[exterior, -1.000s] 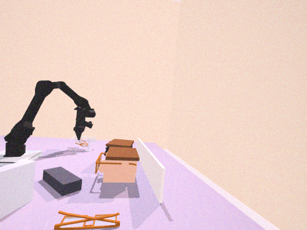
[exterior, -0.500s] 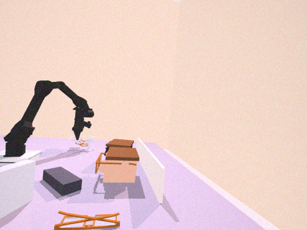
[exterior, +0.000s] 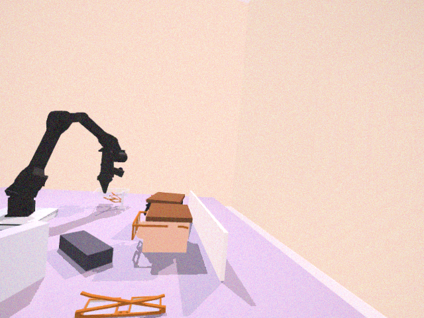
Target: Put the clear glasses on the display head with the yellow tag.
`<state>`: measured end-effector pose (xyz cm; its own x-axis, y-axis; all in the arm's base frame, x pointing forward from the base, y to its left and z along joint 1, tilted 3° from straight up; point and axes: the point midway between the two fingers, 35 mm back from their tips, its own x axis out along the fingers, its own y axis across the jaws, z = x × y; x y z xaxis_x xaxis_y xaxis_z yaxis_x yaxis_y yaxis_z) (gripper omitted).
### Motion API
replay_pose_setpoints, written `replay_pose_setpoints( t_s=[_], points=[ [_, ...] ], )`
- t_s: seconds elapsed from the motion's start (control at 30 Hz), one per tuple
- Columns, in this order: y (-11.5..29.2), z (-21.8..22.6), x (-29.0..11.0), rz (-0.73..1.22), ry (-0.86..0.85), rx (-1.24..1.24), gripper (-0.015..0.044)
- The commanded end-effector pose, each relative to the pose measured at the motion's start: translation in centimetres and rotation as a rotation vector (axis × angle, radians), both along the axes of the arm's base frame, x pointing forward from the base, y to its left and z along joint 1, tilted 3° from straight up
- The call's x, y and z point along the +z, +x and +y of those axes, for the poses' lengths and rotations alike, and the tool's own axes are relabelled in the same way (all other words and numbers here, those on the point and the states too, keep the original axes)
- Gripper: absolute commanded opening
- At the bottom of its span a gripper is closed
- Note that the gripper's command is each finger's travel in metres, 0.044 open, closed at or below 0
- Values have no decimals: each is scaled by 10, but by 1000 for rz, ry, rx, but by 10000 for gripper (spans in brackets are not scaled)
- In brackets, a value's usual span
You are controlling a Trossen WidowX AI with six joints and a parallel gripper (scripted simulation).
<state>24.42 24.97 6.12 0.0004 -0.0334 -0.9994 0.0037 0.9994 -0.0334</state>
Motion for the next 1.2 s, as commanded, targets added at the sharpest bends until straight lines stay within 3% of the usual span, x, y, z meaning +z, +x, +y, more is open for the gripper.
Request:
replay_pose_setpoints(
  t_s=[0.0, 1.17],
  points=[
    [-5, 4, 0, 3, 7, 2, 0],
    [-23, 8, 0, 5, 7, 2, 0]
  ],
)
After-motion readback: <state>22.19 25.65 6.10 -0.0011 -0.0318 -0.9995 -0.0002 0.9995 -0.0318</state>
